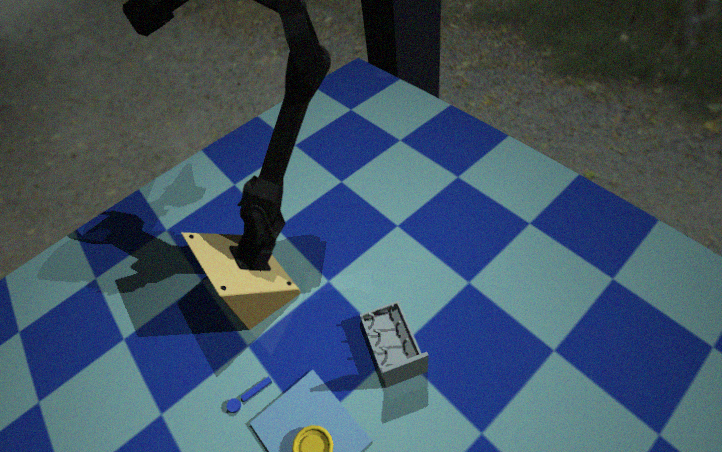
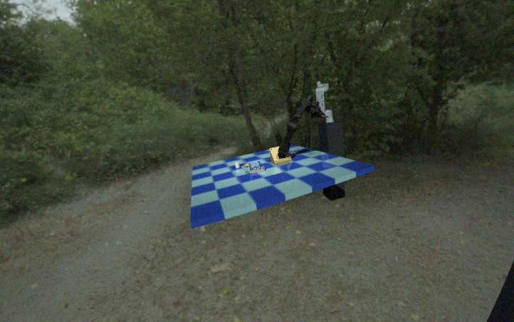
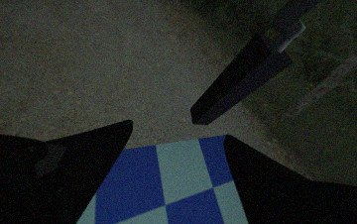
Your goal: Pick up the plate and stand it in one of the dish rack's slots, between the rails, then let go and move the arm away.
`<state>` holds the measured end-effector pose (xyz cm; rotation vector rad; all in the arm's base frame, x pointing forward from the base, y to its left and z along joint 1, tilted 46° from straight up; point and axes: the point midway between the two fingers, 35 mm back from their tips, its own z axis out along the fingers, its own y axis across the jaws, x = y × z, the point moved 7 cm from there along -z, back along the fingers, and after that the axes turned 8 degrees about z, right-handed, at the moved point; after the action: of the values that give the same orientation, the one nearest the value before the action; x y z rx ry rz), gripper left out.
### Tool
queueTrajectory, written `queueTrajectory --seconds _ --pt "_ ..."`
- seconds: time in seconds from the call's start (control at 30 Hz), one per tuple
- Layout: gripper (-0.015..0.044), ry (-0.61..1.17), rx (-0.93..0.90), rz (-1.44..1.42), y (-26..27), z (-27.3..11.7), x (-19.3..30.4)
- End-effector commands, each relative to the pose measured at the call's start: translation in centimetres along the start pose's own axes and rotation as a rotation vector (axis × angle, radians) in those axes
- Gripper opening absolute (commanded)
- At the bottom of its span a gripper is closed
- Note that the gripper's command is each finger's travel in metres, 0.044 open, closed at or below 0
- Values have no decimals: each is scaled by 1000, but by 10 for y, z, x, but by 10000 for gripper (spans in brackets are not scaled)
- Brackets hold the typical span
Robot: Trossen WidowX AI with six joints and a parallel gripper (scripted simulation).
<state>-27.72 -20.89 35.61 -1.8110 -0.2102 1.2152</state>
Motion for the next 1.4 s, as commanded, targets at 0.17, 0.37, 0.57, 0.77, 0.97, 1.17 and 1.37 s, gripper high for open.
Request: queueTrajectory --seconds 0.17,0.37,0.57,0.77,0.97,1.17,1.37 --pt "400 -25 -76 -49 11 -14 -1" --pt "400 -76 -225 -160 33 -44 0" --pt "400 -123 -366 -281 54 -73 3" --pt "400 -182 -491 -401 74 -106 11" --pt "400 -247 -604 -523 91 -142 23" --pt "400 -309 -736 -669 106 -180 39" --pt "400 -372 -861 -821 117 -219 60"
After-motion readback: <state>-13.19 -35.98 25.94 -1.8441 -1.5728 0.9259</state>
